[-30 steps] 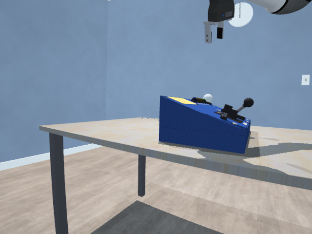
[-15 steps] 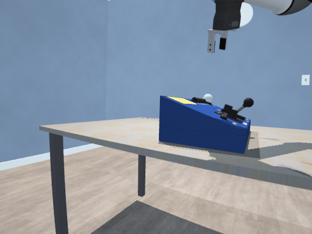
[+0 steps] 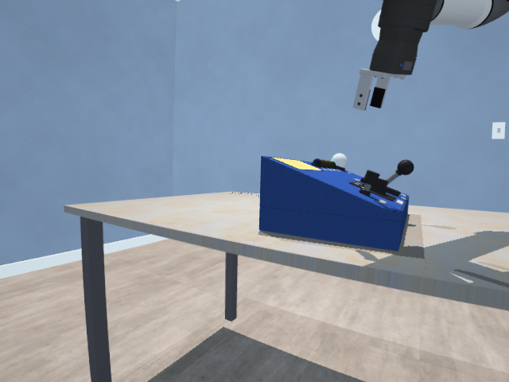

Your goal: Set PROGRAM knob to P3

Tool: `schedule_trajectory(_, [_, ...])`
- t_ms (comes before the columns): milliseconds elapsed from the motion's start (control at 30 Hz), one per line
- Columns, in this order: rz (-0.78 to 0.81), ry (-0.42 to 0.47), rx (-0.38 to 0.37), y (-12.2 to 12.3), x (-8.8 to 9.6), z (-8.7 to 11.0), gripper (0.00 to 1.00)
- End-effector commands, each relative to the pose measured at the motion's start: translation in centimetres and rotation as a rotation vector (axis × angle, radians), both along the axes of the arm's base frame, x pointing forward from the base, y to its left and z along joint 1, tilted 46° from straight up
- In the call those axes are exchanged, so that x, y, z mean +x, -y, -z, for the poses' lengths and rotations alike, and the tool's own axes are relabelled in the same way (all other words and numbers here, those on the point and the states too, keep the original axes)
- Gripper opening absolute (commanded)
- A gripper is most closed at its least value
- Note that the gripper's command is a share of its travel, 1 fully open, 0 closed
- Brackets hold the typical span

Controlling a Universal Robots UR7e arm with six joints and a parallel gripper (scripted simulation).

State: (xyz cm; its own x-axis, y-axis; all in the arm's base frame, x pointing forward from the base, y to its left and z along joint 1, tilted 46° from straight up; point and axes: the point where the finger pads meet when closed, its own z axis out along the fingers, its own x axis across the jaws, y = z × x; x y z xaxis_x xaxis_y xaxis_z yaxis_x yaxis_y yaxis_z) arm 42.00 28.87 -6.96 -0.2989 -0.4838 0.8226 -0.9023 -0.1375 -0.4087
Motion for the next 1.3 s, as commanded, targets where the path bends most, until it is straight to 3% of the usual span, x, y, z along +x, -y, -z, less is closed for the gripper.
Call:
schedule_trajectory(0, [-0.041,-0.012,0.032,1.0,-1.0,0.6,1.0])
schedule_trajectory(533, [-0.22,-0.042,0.127,5.7,-5.9,0.4,1.0])
schedule_trajectory(1000, [-0.311,-0.043,0.155,8.3,-8.6,-1.4,1.0])
schedule_trajectory(1267, [-0.331,-0.042,0.16,8.9,-9.2,-1.9,1.0])
